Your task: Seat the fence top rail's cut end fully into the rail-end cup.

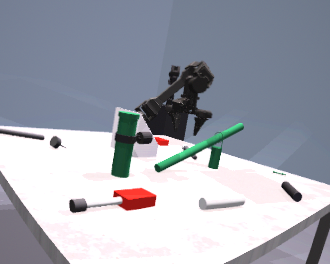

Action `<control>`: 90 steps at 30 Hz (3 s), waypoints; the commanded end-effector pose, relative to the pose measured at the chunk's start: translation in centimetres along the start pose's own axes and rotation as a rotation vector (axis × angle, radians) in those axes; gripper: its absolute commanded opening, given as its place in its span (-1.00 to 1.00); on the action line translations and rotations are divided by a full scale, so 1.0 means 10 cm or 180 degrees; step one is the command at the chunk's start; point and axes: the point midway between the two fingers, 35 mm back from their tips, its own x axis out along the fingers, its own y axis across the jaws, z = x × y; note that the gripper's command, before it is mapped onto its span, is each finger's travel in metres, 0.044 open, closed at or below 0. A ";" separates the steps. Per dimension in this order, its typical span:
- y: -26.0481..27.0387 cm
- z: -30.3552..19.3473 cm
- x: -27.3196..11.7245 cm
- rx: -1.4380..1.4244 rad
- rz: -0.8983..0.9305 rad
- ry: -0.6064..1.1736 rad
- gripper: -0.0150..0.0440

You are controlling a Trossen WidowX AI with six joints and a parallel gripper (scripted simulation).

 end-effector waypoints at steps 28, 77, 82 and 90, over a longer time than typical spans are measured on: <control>-0.02 -0.01 0.60 0.0297 -0.0115 0.0008 1.00; -0.05 -0.02 1.14 0.0297 -0.0114 0.0019 0.11; -0.05 -0.02 1.14 0.0297 -0.0114 0.0019 0.00; -0.03 -0.01 1.09 0.0296 -0.0114 0.0018 -0.49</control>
